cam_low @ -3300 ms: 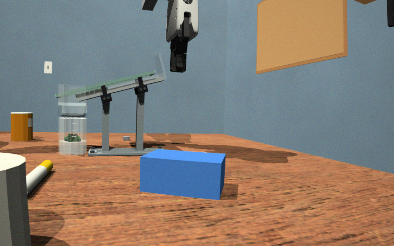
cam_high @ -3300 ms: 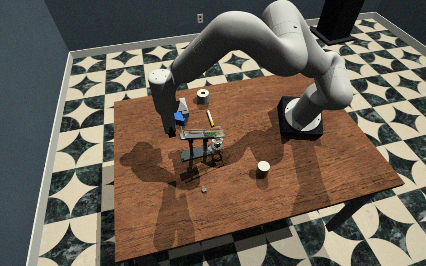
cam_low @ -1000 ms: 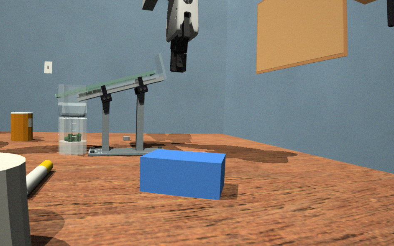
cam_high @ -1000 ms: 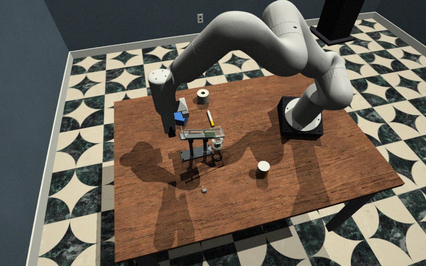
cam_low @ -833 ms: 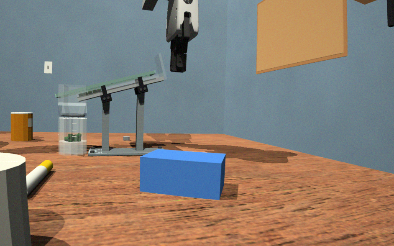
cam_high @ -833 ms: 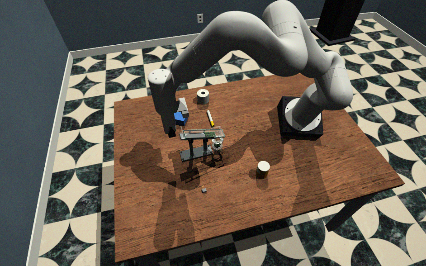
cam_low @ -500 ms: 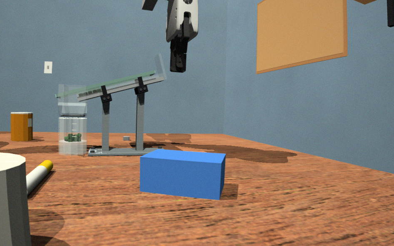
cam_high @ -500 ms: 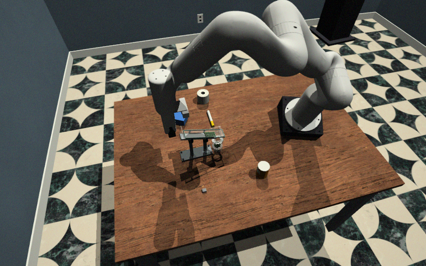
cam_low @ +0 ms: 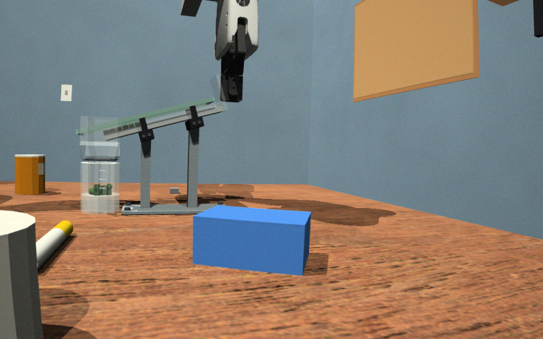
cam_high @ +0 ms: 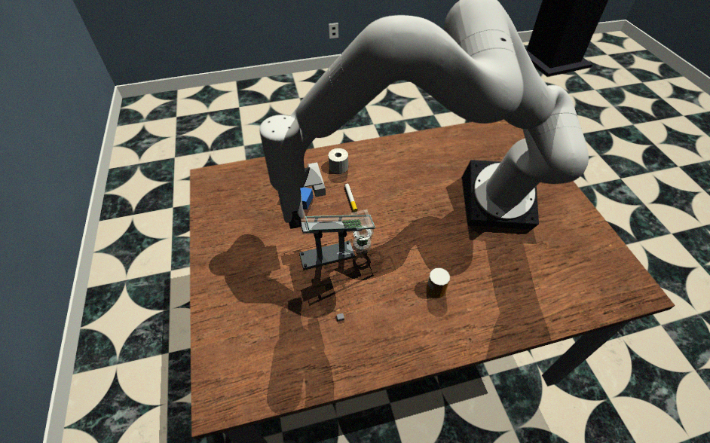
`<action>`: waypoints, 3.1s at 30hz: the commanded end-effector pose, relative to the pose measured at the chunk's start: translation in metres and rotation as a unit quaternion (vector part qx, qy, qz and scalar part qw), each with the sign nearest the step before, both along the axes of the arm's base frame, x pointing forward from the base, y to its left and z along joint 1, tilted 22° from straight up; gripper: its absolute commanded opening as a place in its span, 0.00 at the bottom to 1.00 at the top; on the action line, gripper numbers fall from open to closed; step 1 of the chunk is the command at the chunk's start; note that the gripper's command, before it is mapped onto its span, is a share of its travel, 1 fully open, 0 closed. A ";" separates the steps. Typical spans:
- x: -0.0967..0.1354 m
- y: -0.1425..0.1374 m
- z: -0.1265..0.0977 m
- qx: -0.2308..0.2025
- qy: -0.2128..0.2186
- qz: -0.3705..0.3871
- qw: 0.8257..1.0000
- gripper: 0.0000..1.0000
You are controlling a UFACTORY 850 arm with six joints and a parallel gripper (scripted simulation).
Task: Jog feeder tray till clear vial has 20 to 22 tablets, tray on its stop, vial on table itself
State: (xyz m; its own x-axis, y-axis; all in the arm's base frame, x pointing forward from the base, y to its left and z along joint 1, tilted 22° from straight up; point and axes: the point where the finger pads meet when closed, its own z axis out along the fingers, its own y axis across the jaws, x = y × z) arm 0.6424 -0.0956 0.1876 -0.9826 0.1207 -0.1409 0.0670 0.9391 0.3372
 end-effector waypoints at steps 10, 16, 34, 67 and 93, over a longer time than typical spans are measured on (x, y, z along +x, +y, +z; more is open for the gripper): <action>0.022 -0.005 0.010 0.003 0.004 0.002 1.000 0.00; 0.019 -0.004 0.008 0.003 0.004 0.002 1.000 0.00; 0.001 0.000 0.000 0.003 0.004 0.002 1.000 0.00; 0.022 -0.005 0.010 0.003 0.004 0.002 1.000 0.00; 0.017 -0.016 0.041 0.003 0.004 0.002 1.000 0.00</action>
